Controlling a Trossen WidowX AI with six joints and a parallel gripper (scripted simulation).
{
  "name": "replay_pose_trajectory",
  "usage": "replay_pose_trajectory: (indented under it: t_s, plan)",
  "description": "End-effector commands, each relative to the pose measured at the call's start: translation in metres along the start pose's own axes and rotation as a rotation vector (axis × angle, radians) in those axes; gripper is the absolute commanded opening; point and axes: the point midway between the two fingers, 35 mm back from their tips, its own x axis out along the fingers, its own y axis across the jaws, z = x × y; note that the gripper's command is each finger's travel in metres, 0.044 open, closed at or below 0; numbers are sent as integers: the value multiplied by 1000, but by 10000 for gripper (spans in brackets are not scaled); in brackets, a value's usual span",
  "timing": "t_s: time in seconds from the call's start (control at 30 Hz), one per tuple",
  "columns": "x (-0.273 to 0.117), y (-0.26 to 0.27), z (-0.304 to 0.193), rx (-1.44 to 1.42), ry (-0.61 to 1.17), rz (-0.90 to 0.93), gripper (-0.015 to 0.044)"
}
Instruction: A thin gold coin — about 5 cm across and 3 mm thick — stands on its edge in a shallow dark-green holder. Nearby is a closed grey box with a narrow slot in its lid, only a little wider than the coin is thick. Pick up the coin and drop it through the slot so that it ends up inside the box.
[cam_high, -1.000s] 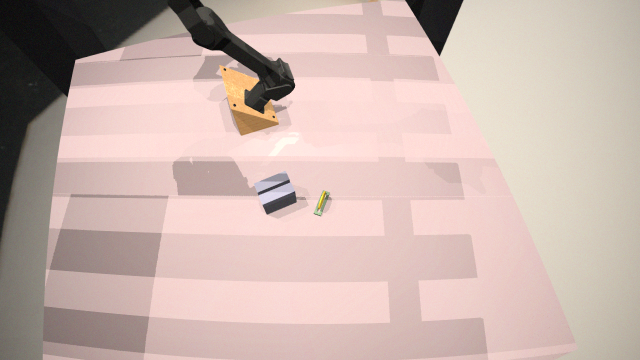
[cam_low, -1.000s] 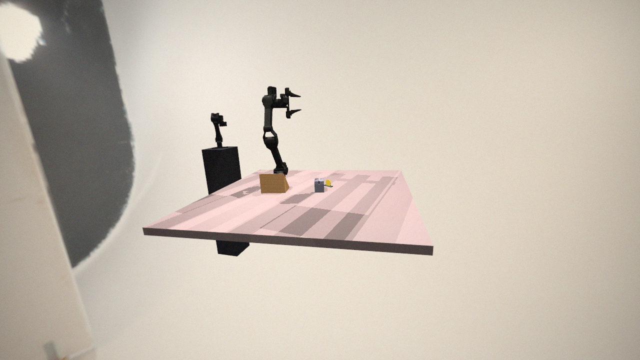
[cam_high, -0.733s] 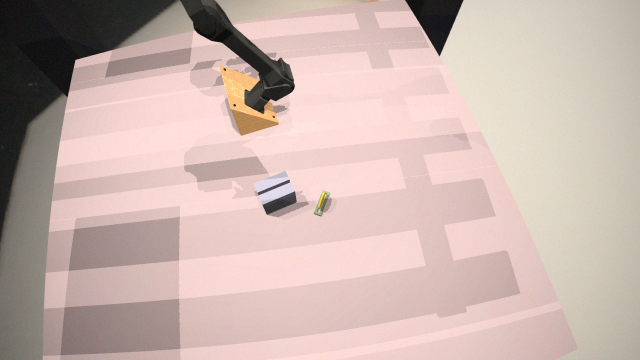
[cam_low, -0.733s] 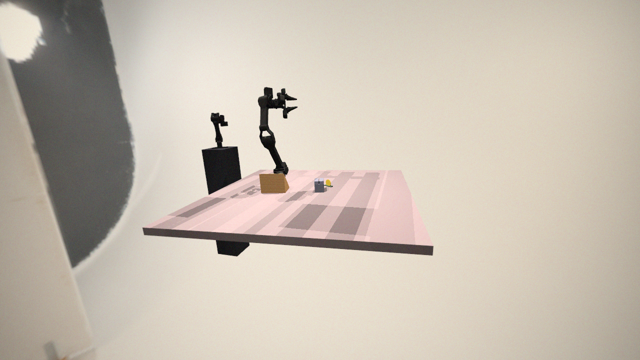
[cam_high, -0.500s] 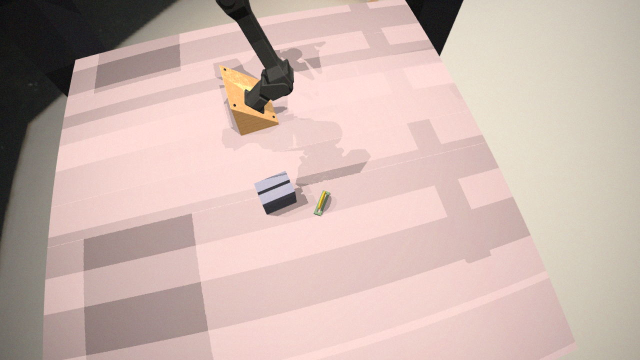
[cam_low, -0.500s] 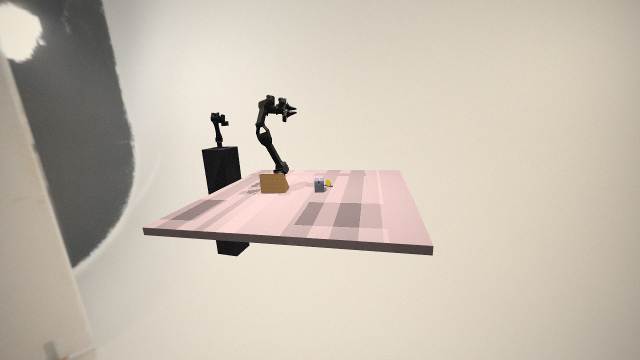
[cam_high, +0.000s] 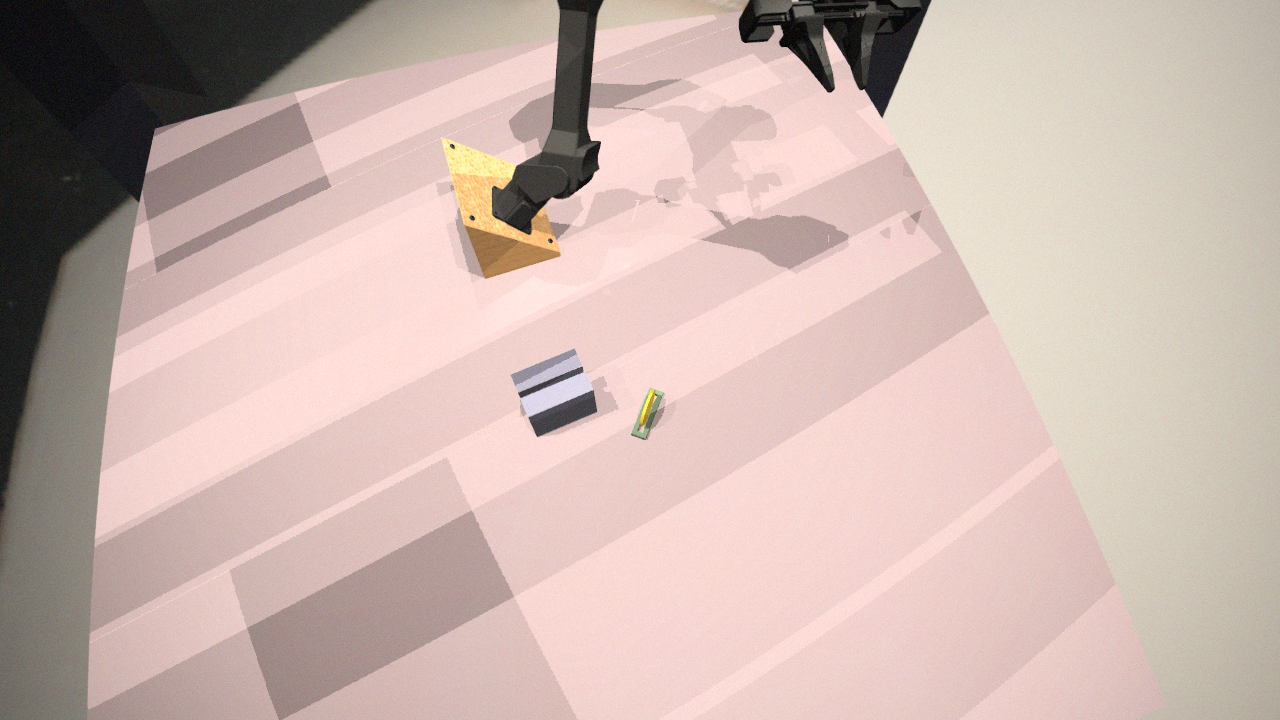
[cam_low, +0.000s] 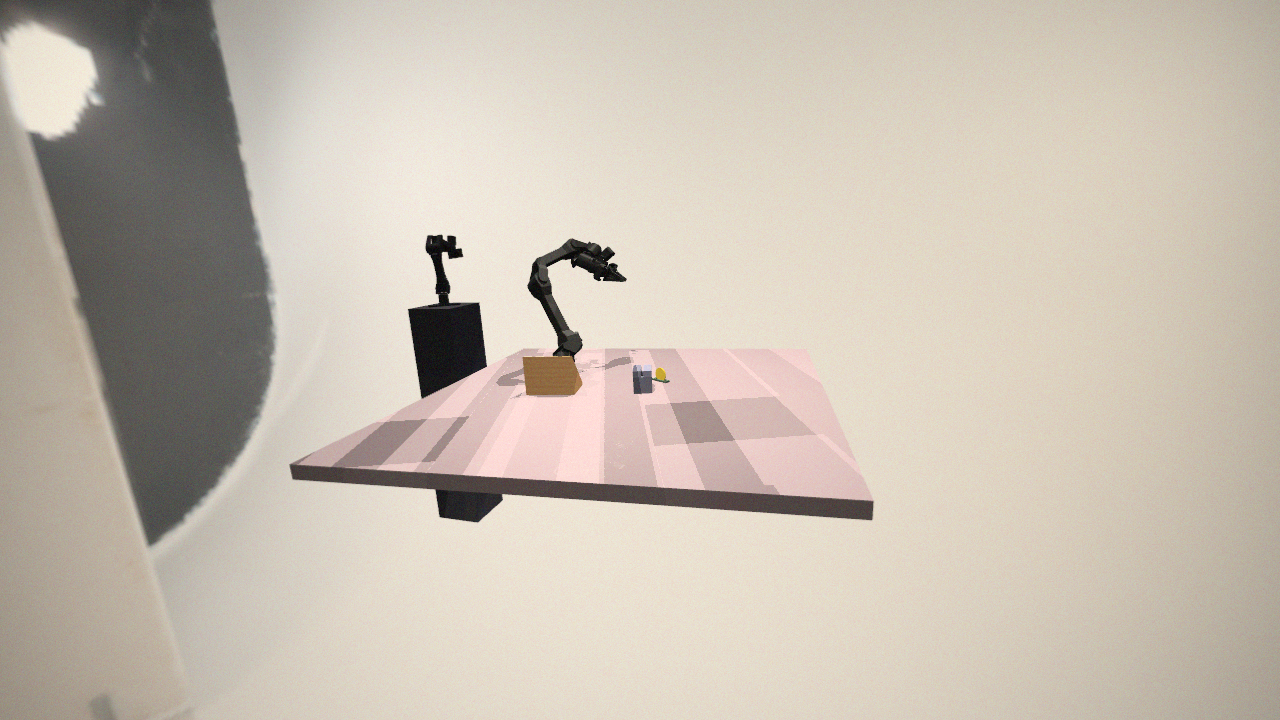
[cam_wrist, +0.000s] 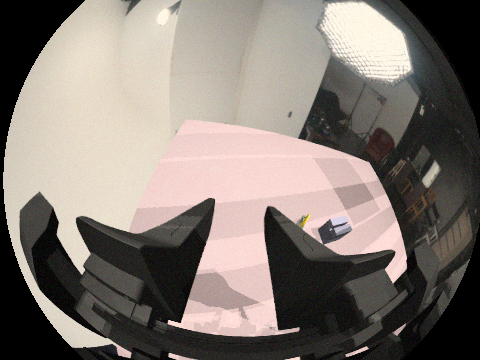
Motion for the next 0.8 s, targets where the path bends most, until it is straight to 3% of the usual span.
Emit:
replay_pose_trajectory:
  t_s: [0.0,0.2,0.4,0.57,0.77]
  plan:
    - [53,-1,-24,-93,124,-135,161]
    - [150,-37,-58,-150,426,-350,161]
    - [227,-113,-74,-30,715,-481,161]
    - [262,-176,-86,179,936,-460,161]
    - [280,-235,-94,506,1086,-309,161]
